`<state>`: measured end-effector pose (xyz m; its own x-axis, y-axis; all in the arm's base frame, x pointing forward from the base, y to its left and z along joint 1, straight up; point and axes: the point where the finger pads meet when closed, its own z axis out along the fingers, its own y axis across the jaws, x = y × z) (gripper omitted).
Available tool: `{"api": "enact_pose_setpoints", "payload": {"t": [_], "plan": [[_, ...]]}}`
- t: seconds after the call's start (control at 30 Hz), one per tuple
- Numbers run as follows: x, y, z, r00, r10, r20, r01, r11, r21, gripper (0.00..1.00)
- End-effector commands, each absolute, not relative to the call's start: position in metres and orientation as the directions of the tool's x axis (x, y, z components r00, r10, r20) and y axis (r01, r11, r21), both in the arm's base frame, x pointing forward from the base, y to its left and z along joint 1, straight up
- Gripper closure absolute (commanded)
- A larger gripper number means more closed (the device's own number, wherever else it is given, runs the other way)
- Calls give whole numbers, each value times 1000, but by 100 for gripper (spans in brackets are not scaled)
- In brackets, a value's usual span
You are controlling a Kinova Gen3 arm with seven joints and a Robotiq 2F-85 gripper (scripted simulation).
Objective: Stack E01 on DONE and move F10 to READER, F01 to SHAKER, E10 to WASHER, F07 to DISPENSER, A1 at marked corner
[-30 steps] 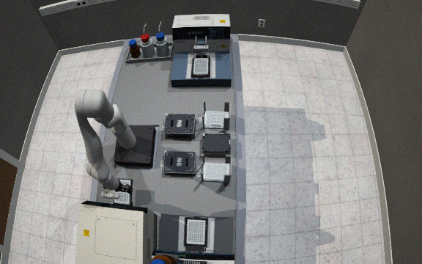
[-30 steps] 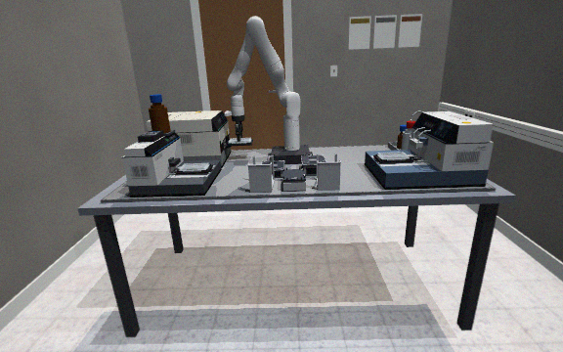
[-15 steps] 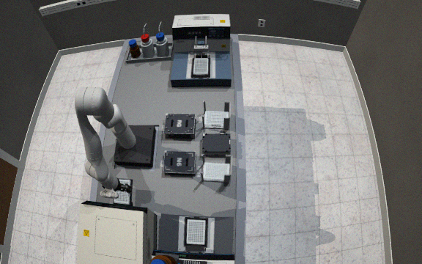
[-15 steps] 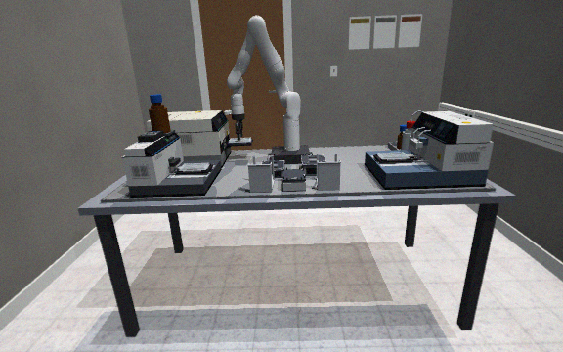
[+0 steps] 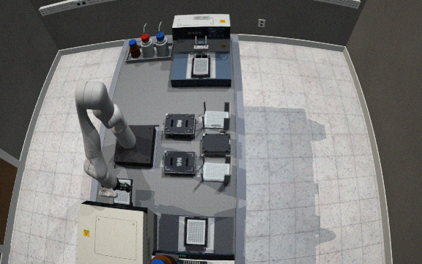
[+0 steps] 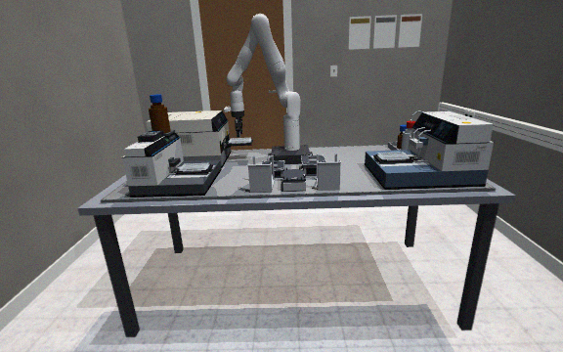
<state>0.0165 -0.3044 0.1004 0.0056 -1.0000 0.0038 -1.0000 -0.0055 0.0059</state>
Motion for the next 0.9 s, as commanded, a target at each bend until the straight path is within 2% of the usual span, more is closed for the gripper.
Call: {"api": "enact_pose_setpoints", "payload": {"t": [0.0,0.87], "plan": [[19,-306,107,9,-1000,8,-1000,-9,3,0],[20,-306,139,9,-1000,7,-1000,-9,3,0]]}}
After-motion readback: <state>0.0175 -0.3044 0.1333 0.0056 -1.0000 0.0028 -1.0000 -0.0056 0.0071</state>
